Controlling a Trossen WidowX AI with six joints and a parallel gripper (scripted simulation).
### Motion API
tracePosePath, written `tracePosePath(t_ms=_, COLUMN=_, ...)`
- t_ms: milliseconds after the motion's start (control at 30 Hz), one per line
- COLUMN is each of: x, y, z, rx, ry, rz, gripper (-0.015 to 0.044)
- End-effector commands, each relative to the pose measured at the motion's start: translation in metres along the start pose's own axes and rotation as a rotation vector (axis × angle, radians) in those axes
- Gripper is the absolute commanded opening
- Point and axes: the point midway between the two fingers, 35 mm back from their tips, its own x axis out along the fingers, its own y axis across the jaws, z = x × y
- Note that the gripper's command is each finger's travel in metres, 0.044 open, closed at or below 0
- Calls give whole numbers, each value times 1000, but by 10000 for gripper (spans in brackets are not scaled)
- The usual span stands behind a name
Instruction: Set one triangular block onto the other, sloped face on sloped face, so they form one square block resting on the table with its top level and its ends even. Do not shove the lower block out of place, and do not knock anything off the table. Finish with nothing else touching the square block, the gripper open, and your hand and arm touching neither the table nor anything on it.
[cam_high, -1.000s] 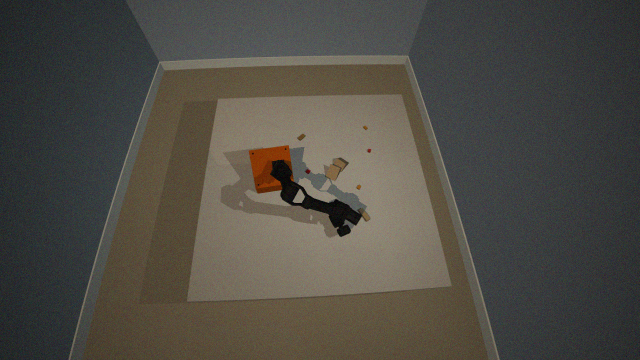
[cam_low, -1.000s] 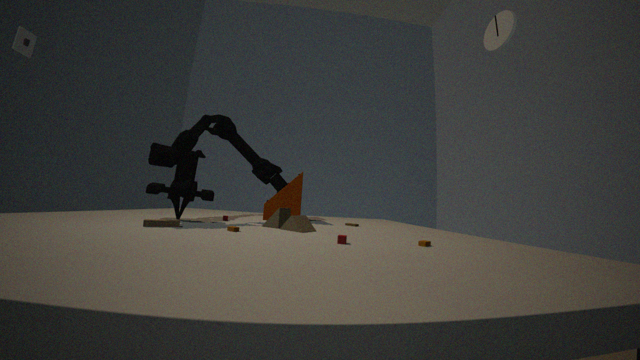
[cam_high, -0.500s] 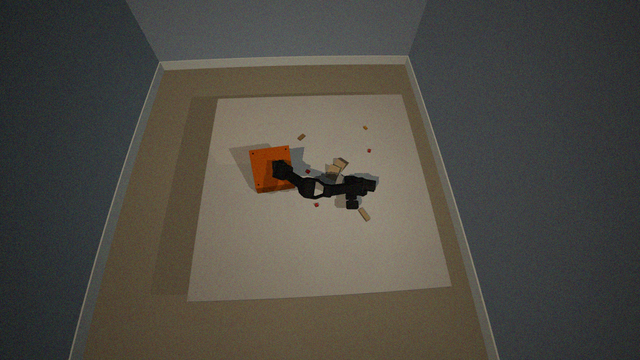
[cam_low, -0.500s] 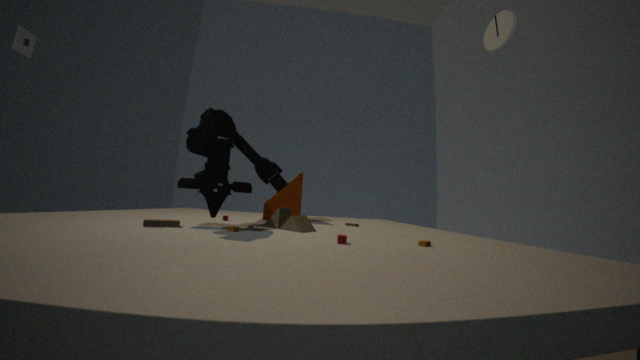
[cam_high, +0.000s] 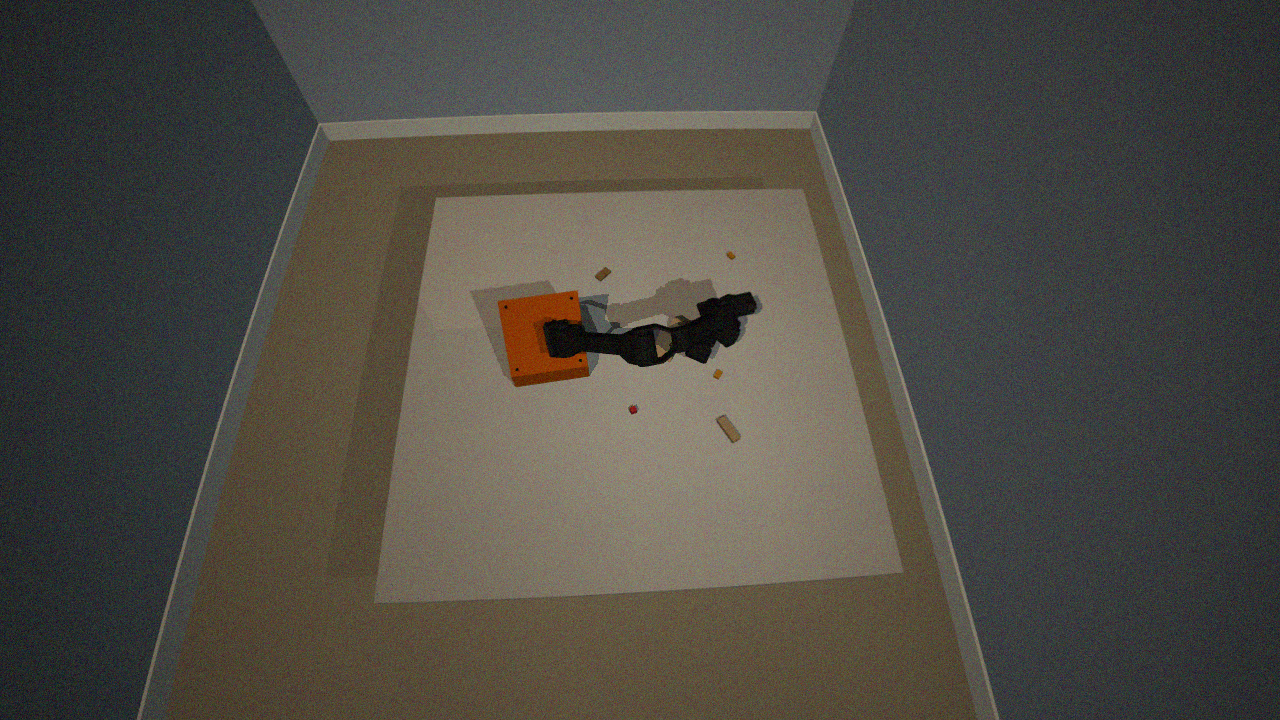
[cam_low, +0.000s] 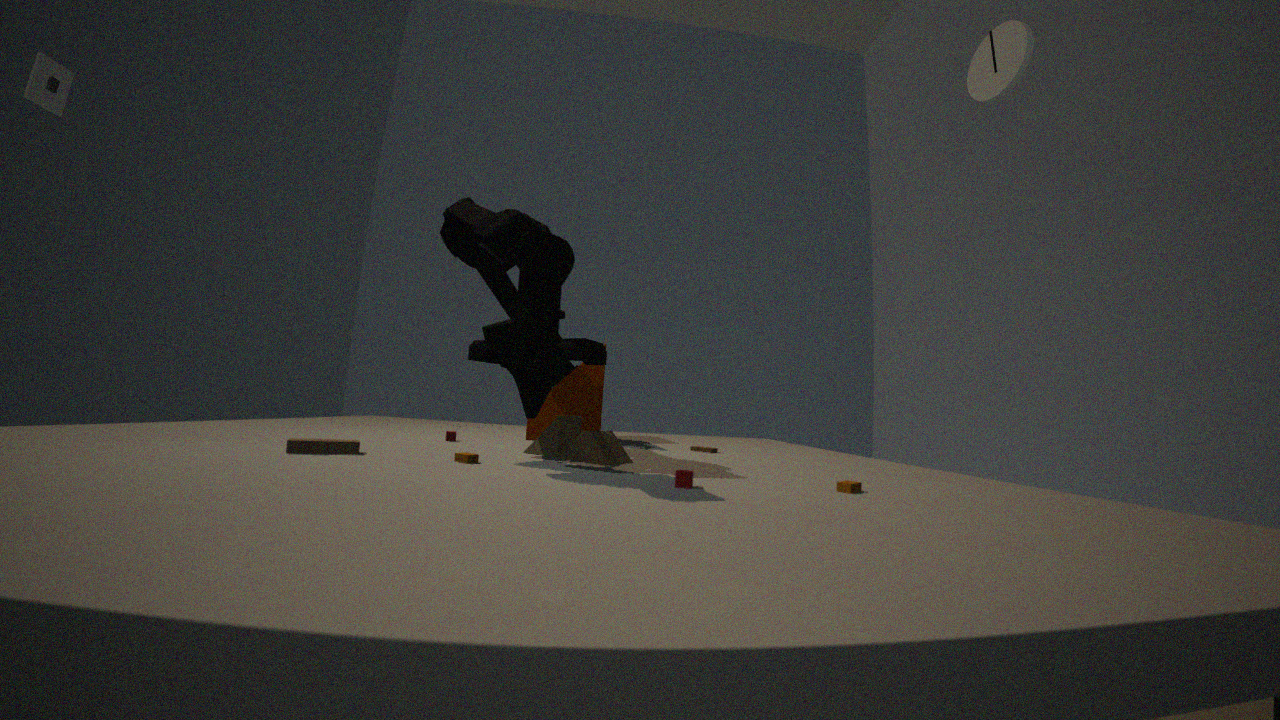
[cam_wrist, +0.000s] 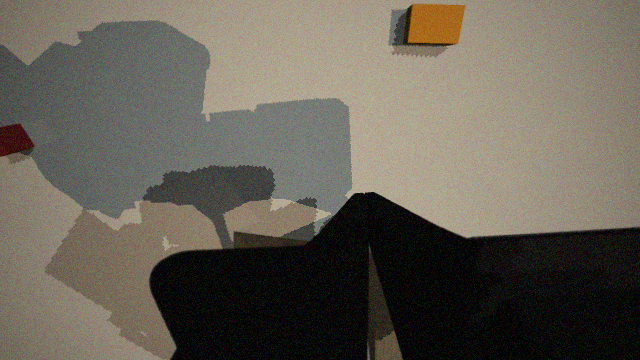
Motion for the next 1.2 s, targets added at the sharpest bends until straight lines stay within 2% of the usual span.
tracePosePath(t_ms=0, x=-16, y=53, z=-34, rx=204, ry=-16, rz=0, gripper=0)
tracePosePath(t_ms=433, x=-15, y=55, z=-35, rx=209, ry=-17, rz=0, gripper=0)
tracePosePath(t_ms=1167, x=21, y=55, z=-34, rx=209, ry=-17, rz=0, gripper=0)
